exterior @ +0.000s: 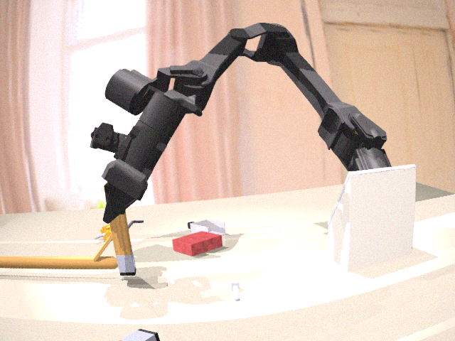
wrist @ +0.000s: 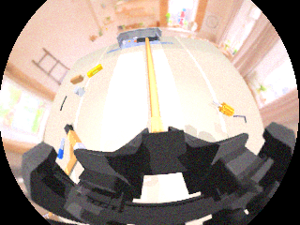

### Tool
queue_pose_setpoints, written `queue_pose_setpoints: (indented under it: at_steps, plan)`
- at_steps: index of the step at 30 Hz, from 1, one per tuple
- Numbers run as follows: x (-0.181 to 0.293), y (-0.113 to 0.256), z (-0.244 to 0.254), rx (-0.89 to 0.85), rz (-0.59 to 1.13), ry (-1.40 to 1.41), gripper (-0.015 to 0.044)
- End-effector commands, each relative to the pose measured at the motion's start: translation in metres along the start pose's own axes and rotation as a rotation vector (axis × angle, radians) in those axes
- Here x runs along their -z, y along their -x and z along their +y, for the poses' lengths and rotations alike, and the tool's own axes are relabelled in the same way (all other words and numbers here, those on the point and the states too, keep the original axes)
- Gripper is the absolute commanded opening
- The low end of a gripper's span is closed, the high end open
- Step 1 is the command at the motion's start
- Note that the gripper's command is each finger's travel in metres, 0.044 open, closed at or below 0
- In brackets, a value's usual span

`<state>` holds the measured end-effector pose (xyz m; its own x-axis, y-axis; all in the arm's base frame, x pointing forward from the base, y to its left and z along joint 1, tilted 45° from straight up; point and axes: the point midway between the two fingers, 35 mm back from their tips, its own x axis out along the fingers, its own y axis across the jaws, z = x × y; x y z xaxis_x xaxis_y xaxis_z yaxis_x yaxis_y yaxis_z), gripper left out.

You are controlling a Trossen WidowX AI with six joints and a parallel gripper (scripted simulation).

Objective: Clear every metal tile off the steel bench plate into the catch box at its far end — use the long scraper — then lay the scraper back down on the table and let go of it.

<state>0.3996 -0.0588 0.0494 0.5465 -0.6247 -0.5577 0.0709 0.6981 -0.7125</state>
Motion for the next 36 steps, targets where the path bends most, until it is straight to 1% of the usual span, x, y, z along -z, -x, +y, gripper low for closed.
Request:
queue_pose_setpoints:
  at_steps: [1, 36]
  plan:
    - [0.000, 0.008, -0.002, 0.004, -0.017, -0.011, 0.0000]
    - [0.050, 0.036, -0.002, 0.002, -0.021, -0.009, 0.0000]
